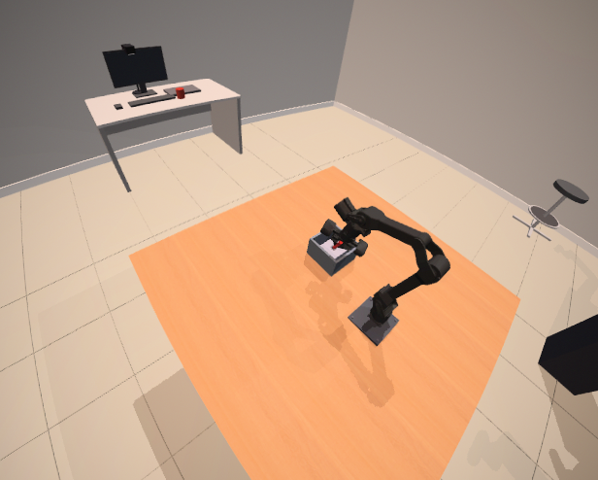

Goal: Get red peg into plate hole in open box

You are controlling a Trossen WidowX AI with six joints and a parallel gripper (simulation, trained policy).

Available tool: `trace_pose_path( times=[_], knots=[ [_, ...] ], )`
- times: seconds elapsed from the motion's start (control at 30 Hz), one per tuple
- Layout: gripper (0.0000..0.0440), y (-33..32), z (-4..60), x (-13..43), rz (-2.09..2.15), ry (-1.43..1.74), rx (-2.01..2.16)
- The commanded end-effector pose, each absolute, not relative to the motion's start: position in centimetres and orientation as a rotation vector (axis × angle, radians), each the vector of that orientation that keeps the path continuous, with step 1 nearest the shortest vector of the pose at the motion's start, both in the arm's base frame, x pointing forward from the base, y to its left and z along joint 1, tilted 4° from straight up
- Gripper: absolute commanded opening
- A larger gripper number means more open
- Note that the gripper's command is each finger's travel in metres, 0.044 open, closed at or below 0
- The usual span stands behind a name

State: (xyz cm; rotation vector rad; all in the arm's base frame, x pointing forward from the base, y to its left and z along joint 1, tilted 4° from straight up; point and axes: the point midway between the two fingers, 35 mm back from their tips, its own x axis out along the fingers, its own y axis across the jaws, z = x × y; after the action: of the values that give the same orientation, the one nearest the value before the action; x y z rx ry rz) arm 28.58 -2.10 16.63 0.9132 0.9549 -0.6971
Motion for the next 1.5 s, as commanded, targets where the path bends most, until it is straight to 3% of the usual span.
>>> trace_pose_path(
  times=[0.0,0.6,0.73,0.9,1.47],
  knots=[
    [0.0005,-2.8,16.0,29.3,-0.706,0.96,0.918],
    [0.0007,-4.5,12.8,31.0,-0.745,1.038,0.913],
    [0.0038,-4.7,12.0,31.2,-0.752,1.066,0.891],
    [0.0155,-5.1,11.4,31.4,-0.751,1.1,0.855],
    [0.0163,-5.9,12.8,33.4,-0.723,1.162,0.766]
  ],
)
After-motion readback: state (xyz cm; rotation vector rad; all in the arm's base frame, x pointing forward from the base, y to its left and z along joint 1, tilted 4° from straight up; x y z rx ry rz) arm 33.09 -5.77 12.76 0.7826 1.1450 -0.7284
